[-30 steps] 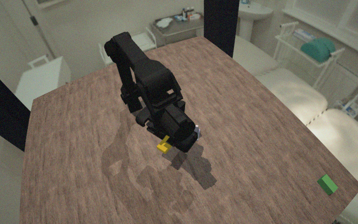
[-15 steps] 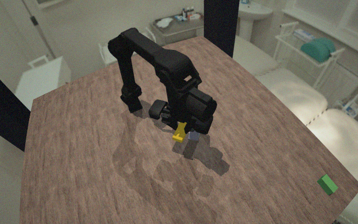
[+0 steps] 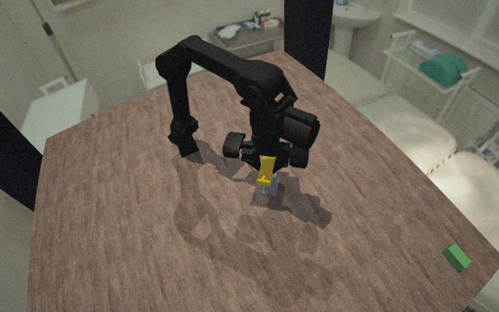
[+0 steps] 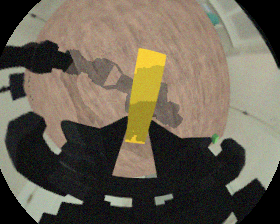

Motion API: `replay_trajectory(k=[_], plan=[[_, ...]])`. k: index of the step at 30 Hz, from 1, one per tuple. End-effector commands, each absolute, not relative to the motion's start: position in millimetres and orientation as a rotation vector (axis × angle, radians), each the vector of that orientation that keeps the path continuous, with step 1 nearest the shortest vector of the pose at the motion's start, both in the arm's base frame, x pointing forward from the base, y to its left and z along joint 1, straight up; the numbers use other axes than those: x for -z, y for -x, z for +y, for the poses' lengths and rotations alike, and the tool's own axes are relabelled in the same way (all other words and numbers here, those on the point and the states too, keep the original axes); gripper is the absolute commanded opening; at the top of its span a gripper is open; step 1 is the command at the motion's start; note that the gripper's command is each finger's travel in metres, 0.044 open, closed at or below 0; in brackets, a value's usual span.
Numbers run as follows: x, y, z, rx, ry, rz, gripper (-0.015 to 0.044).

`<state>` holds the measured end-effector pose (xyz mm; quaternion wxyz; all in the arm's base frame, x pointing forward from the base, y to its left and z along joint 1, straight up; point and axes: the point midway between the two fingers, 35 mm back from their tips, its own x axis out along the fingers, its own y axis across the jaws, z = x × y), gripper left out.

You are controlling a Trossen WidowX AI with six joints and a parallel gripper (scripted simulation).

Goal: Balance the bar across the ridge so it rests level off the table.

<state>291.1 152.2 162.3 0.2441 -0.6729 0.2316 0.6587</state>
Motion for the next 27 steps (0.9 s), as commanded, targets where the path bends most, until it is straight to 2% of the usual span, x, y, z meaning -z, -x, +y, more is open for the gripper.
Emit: replay_trajectory(k=[1, 27], plan=[[-161, -293, 154, -1.796, 1.841, 0.620, 0.0000], [-121, -295, 156, -1.797, 1.843, 0.619, 0.0000]])
